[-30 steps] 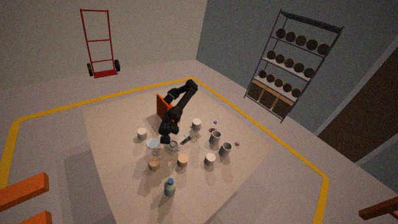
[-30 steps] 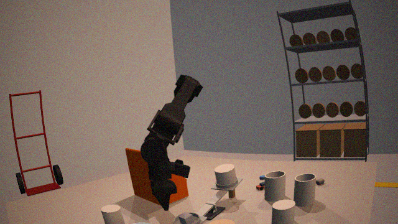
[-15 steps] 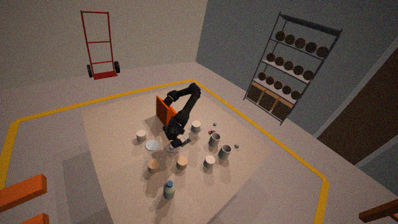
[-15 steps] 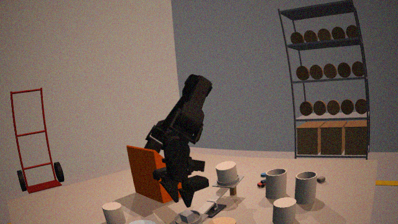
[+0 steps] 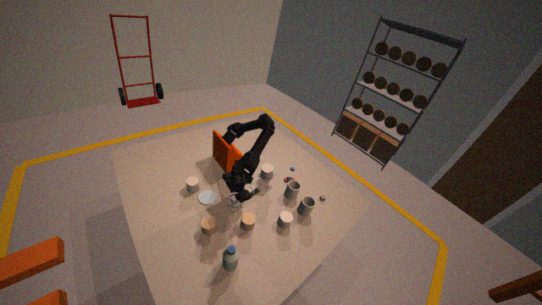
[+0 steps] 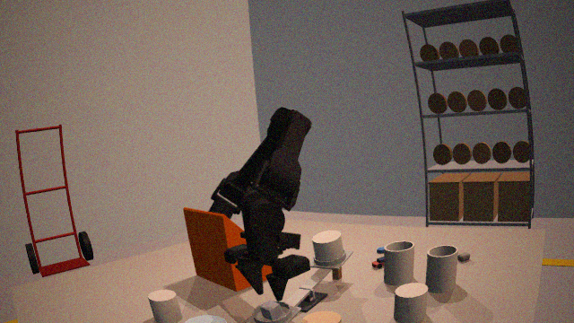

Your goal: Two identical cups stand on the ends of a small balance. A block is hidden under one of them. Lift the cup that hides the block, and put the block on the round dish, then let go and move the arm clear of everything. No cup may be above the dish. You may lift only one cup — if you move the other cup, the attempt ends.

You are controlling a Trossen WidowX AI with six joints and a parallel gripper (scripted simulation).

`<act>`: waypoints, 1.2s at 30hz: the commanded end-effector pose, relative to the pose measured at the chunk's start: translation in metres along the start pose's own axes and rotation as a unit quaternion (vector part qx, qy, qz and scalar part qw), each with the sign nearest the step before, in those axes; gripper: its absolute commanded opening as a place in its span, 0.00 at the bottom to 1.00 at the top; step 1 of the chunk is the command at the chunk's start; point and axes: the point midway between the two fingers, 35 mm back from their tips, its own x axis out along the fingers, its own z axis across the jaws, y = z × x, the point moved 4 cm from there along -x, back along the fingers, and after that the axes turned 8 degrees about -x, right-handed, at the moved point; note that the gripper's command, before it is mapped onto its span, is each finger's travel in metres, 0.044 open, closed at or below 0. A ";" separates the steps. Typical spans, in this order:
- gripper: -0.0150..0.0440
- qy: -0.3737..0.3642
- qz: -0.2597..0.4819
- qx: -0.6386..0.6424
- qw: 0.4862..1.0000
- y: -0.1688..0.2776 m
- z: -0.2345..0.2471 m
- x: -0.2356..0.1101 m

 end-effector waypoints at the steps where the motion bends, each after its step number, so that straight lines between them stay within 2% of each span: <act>1: 0.69 -0.003 -0.004 0.006 1.000 0.000 0.003 0.008; 24: 0.69 -0.003 -0.005 0.006 1.000 -0.001 0.003 0.041; 26: 0.61 -0.003 -0.005 0.006 1.000 -0.001 0.003 0.041; 36: 0.49 -0.003 -0.005 0.006 1.000 -0.001 0.003 0.041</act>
